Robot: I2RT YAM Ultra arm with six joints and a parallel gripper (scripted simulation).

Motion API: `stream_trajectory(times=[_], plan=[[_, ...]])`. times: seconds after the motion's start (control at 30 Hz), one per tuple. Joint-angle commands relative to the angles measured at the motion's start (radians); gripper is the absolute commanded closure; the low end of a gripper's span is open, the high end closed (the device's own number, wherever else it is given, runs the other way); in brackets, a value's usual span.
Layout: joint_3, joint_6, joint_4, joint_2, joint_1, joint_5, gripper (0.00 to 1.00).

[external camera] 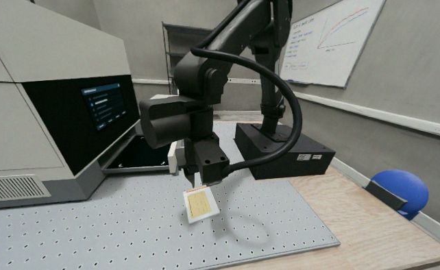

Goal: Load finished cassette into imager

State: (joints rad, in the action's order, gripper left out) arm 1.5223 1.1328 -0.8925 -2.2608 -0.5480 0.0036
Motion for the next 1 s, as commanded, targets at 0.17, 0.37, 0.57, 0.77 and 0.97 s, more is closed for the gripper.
stream_trajectory(times=[0.17,0.37,0.57,0.77,0.97], plan=[[0.012,0.003,-0.011,0.011,-0.001,-0.003,0.00],[0.012,0.003,-0.011,0.011,-0.001,-0.003,0.00],[0.022,0.007,-0.019,-0.009,0.000,-0.008,0.00],[-0.021,0.006,0.023,-0.017,-0.002,-0.008,0.00],[0.007,0.004,0.045,-0.036,-0.005,-0.008,0.00]])
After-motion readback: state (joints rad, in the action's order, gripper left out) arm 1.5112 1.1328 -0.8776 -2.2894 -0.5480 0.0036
